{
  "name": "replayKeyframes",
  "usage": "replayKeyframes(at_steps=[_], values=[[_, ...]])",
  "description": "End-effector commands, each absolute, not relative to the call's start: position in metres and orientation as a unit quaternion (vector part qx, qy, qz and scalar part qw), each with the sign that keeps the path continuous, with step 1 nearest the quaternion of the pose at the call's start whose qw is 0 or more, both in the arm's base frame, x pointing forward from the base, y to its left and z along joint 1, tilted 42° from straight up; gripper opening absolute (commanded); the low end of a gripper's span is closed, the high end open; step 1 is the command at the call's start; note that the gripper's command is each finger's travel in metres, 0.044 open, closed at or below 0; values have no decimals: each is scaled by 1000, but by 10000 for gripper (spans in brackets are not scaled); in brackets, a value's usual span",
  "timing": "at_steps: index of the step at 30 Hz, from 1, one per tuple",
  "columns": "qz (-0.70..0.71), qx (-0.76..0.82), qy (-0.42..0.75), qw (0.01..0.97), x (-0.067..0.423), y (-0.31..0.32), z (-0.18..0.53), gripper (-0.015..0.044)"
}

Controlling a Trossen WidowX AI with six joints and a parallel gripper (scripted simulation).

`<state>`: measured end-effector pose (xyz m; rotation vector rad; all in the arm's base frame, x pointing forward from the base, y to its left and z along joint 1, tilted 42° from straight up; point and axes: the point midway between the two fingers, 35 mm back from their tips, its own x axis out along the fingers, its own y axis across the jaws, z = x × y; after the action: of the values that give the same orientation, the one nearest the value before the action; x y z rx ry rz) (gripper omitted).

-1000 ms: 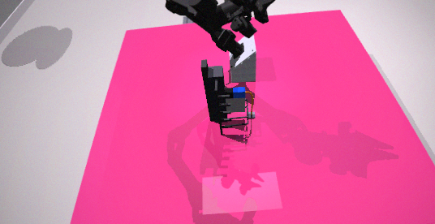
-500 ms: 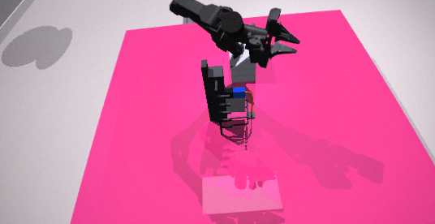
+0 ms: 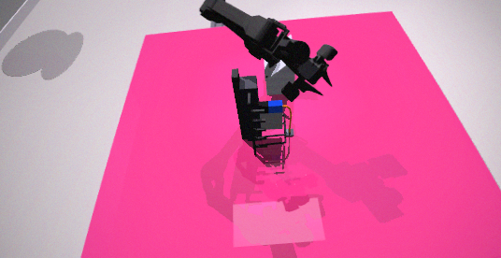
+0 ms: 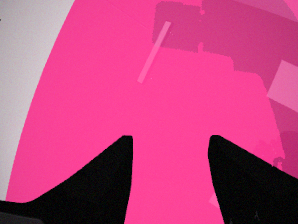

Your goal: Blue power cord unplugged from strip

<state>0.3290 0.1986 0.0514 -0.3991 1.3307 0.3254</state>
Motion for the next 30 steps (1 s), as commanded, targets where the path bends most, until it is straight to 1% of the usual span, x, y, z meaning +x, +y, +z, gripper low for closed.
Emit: replayKeyframes(at_steps=[1,5,6,7,30], values=[[209,-501,650,531,298,124,29,160],[264,-622,647,353,285,90,34,160],[276,-640,644,316,283,84,36,160],[280,-646,643,302,283,82,37,160],[281,-648,643,297,283,77,41,160]])
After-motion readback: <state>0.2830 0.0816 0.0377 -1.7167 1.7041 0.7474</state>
